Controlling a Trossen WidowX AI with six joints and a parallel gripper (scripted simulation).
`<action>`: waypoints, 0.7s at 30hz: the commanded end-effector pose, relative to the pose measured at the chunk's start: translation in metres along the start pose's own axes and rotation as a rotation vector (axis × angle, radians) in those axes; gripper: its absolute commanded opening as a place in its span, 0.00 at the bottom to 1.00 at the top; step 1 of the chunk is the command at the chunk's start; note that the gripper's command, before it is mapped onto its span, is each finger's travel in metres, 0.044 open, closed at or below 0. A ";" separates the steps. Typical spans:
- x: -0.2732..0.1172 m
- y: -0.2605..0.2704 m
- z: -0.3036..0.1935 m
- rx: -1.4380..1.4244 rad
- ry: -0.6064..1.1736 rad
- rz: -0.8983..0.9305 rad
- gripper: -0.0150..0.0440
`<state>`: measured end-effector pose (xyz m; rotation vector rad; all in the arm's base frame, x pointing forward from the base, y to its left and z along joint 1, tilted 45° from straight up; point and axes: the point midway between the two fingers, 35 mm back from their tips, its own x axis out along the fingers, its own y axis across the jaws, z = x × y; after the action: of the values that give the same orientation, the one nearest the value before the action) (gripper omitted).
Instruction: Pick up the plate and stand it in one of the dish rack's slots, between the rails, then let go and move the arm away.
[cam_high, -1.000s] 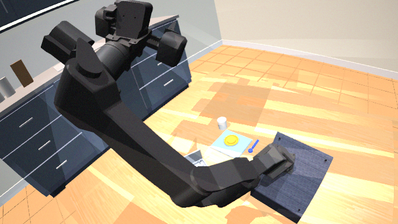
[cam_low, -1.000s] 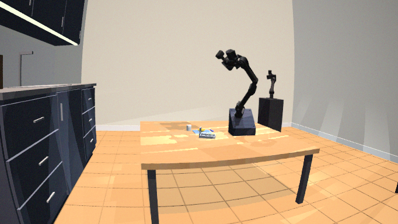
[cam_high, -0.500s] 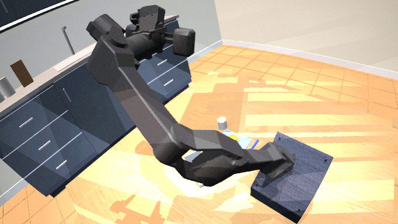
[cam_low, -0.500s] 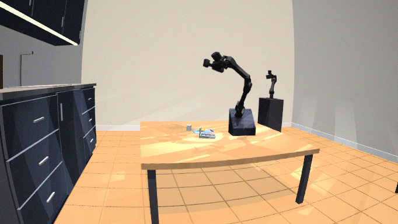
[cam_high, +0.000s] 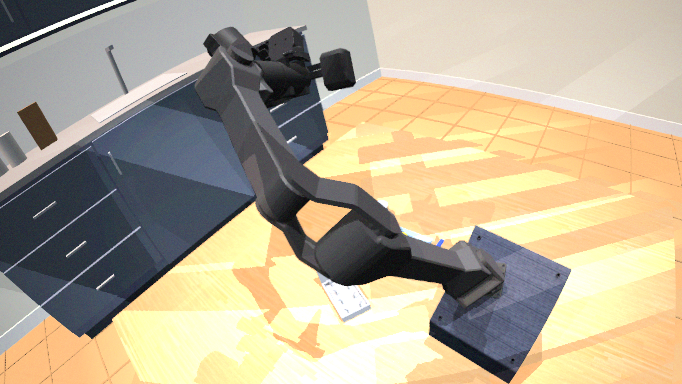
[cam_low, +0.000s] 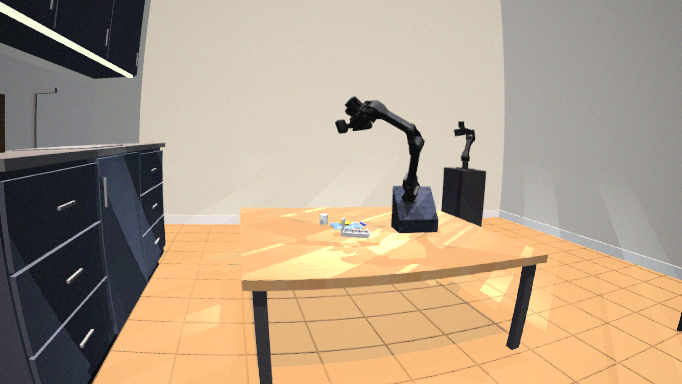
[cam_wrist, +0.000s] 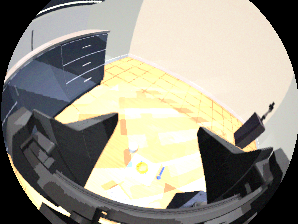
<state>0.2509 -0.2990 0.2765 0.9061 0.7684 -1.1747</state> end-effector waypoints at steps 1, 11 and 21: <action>0.025 0.002 -0.013 -0.099 0.087 0.004 0.93; 0.081 0.005 -0.049 -0.354 0.302 0.062 0.93; 0.130 0.001 -0.092 -0.586 0.512 0.184 0.93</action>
<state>0.2774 -0.2788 0.1413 0.7630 1.2795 -0.5925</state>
